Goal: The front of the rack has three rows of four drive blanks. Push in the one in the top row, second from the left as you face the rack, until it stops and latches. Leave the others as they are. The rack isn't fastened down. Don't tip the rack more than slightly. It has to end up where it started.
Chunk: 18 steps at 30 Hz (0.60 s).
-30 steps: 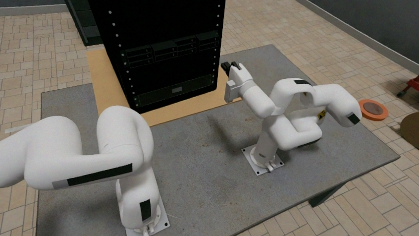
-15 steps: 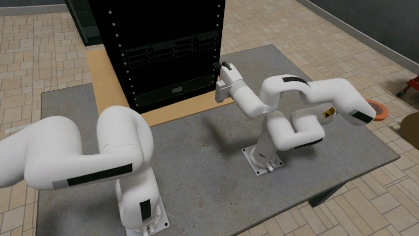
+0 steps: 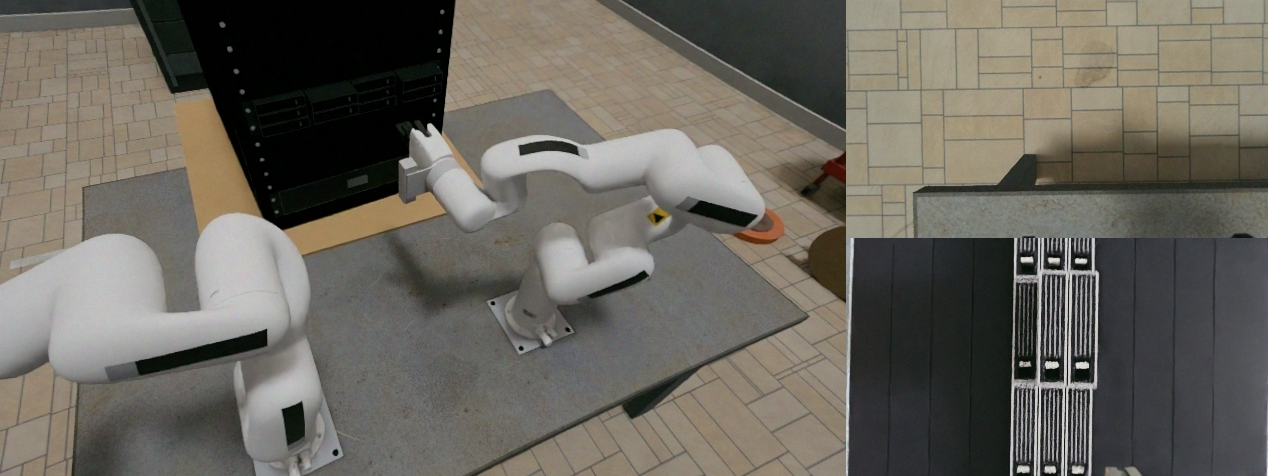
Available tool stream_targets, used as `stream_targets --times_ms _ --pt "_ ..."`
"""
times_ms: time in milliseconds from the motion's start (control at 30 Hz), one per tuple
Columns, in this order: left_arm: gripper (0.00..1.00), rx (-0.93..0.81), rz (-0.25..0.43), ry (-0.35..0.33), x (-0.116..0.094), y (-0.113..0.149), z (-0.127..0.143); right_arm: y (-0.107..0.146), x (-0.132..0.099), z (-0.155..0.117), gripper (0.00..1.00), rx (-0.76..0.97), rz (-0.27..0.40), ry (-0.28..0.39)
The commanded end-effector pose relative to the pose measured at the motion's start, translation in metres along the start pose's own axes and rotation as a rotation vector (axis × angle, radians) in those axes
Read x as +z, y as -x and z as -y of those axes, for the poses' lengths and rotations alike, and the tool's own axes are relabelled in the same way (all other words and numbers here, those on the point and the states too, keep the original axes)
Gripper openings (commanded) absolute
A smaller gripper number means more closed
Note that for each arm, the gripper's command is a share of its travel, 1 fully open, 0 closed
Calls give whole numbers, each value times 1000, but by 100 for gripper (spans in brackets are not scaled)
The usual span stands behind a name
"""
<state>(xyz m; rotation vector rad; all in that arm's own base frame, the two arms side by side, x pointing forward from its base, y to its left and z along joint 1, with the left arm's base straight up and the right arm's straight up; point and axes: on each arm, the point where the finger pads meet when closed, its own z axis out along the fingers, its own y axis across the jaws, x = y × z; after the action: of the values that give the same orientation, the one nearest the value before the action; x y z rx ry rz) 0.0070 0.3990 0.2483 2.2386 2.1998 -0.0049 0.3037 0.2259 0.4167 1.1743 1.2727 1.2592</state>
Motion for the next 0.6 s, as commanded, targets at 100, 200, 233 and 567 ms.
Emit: stream_targets --times_ms 100,200,233,567 --pt "100 0 -4 0 -2 -1 0 -44 41 -4 0 6 6 9" --pt "100 0 -4 0 -2 -1 0 -48 45 -4 0 6 6 9" --pt "100 0 -4 0 -2 -1 0 -53 49 -4 0 6 6 9" --pt "100 0 -4 0 -2 -1 0 -86 74 -3 0 6 6 9"
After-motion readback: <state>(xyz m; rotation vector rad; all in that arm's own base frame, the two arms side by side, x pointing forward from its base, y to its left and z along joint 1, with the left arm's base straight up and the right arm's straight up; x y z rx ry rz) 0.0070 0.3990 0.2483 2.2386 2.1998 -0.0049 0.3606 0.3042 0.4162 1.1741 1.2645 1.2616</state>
